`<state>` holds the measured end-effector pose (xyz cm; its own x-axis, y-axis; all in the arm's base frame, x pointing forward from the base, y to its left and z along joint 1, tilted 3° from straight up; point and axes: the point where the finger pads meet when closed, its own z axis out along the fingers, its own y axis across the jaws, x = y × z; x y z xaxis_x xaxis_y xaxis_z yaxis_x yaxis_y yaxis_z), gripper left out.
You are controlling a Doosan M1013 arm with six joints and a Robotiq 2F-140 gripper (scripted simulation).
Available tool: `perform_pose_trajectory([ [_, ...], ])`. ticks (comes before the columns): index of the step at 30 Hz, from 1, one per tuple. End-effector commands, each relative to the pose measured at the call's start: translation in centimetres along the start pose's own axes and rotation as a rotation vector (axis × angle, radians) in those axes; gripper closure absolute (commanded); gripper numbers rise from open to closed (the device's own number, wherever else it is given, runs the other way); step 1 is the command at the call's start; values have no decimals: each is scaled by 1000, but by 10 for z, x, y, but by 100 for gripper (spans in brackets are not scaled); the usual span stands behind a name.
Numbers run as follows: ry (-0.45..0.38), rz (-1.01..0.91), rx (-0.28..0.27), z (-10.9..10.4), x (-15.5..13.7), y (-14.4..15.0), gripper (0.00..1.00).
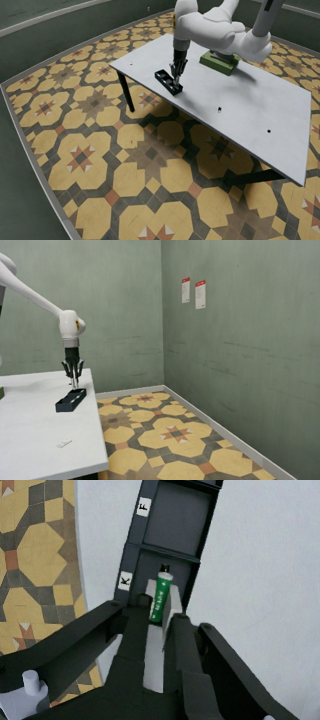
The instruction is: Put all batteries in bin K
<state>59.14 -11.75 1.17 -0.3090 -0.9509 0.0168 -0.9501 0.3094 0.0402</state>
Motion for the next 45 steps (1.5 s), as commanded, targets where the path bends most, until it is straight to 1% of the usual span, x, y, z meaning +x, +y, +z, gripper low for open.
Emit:
perform_pose_trajectory([
  [1,0,0,1,4,0,0,85],
  [13,0,0,1,28,0,0,85],
  [18,0,0,1,33,0,0,85],
  [27,0,0,1,33,0,0,85],
  [28,0,0,1,33,0,0,74],
  [45,0,0,1,33,0,0,74],
])
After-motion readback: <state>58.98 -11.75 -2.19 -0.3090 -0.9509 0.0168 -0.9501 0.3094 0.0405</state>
